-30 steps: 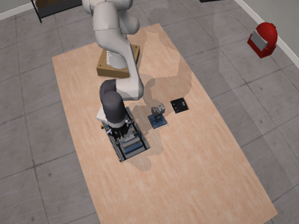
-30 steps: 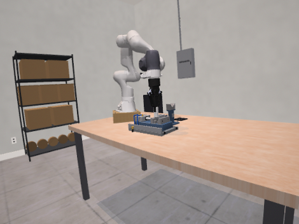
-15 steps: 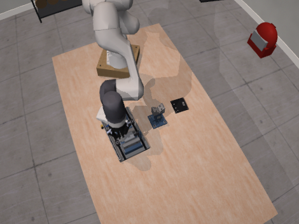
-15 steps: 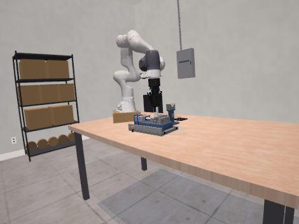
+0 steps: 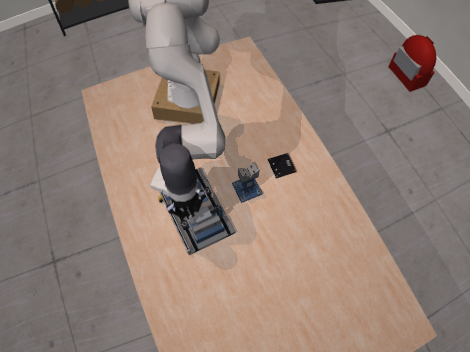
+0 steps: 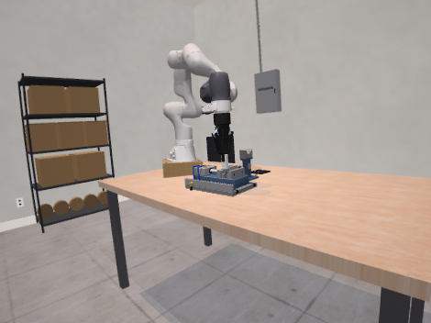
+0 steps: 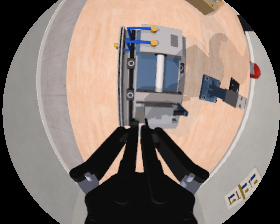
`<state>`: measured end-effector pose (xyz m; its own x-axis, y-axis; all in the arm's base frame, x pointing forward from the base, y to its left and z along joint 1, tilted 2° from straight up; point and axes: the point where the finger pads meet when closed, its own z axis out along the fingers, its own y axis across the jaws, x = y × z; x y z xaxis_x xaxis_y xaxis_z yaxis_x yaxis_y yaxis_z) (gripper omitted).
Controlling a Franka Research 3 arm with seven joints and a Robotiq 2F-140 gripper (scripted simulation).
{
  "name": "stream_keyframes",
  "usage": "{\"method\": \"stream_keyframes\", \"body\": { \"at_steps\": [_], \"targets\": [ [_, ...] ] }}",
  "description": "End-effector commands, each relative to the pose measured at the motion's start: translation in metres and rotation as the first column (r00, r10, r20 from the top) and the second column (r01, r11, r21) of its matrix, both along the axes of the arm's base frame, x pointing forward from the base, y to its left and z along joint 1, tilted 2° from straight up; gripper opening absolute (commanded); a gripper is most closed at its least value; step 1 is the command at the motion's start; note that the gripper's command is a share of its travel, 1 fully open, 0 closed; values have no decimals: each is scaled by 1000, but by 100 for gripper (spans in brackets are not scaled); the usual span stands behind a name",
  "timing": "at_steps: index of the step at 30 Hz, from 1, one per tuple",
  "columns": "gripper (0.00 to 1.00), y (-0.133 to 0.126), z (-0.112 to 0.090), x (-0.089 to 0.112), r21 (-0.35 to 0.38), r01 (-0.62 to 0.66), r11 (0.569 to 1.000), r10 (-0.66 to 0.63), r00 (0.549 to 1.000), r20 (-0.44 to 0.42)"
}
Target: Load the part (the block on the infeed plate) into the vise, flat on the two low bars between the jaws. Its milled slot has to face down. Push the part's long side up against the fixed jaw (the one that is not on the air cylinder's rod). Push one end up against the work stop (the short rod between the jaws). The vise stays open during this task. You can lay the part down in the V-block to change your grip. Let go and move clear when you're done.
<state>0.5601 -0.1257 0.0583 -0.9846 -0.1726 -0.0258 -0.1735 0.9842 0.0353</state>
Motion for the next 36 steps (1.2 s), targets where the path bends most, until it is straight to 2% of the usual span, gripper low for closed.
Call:
{"method": "stream_keyframes", "body": {
  "at_steps": [1,21,30,36],
  "targets": [
    [0,-5,0,0,0,-2,1000,2,1000,0],
    [0,-10,1,1,0,-2,1000,2,1000,0],
    [0,-10,9,1,0,-2,1000,2,1000,0],
    [0,-11,22,1,0,-2,1000,2,1000,0]
  ]
}}
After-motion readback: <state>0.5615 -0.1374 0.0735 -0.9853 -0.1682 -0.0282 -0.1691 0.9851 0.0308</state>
